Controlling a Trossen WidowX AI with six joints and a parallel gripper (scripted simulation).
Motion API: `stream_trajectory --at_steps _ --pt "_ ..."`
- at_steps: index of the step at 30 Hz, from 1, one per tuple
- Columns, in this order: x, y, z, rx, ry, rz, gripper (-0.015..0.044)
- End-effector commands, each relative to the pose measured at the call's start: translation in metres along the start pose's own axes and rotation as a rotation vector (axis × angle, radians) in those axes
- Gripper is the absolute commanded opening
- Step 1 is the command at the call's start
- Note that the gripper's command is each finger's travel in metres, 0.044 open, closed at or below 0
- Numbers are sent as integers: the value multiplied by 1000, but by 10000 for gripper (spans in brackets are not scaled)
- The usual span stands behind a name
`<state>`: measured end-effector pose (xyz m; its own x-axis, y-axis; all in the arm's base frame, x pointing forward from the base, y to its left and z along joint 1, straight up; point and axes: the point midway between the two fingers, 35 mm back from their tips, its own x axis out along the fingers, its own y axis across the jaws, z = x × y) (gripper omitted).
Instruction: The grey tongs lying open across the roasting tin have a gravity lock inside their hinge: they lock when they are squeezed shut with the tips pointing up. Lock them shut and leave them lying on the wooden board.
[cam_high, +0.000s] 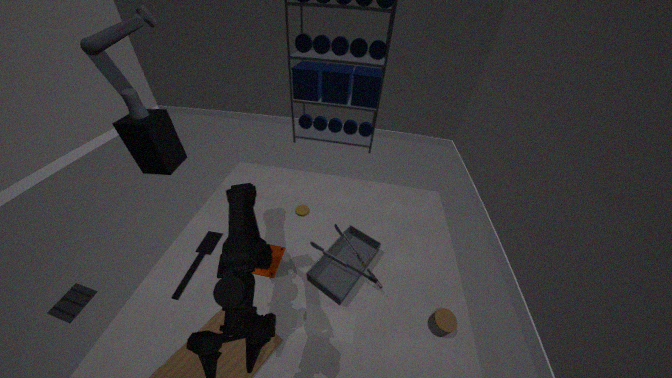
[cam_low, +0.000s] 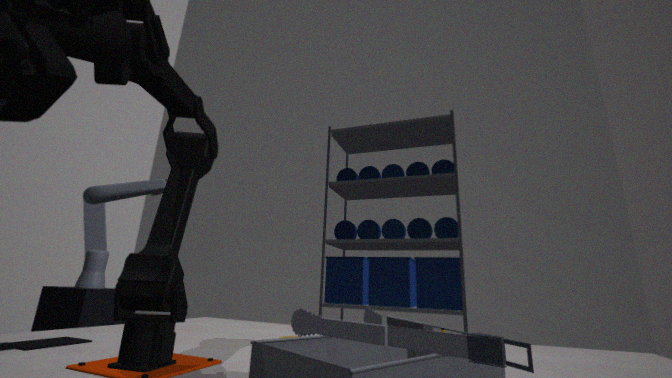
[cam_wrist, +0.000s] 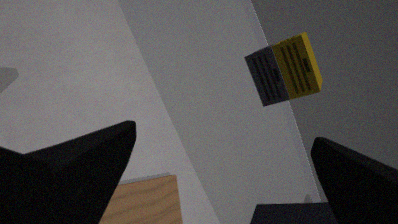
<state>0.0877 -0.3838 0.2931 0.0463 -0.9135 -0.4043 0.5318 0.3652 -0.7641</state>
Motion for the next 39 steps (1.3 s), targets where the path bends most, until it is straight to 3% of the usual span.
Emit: stream_trajectory --at_steps 1,12,21,30,39 --pt "-2 41 38 74 -49 146 440" --pt "-58 189 127 214 3 627 440" --pt "-160 308 149 236 286 906 440" --pt "-283 385 117 225 708 912 440" --pt "-282 387 118 223 716 908 440"
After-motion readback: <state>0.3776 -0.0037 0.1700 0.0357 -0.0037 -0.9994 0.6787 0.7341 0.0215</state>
